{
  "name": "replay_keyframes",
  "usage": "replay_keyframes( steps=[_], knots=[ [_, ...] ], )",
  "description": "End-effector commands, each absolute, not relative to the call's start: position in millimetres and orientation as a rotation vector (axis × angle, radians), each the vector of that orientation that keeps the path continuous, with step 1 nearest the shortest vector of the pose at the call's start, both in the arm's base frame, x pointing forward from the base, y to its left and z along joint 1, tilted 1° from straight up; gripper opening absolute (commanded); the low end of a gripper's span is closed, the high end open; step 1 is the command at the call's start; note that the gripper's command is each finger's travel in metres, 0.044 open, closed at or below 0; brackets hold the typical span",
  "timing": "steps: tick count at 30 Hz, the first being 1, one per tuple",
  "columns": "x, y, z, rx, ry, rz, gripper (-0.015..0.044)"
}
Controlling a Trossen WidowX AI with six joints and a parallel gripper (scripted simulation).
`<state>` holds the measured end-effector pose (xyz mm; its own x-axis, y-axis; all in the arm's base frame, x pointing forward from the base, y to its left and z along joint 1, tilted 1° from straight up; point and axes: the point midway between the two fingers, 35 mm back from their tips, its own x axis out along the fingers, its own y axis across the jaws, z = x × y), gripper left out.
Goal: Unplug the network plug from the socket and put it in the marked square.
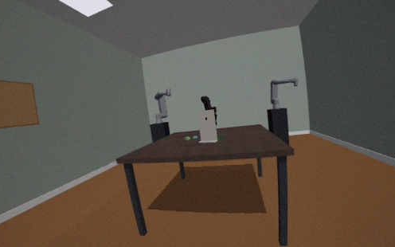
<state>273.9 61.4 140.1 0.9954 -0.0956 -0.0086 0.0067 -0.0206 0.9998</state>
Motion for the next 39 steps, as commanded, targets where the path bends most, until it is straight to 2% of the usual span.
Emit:
replay_keyframes(
  steps=[1, 12, 39],
  knots=[
    [284.8, 59.6, 141.8, 1.596, -0.071, -0.074, 0.0156],
    [320.3, 43.9, 140.6, 1.587, -0.073, -0.056, 0.0156],
    [357.2, 32.1, 142.5, 1.587, -0.075, -0.051, 0.0156]
  ],
)
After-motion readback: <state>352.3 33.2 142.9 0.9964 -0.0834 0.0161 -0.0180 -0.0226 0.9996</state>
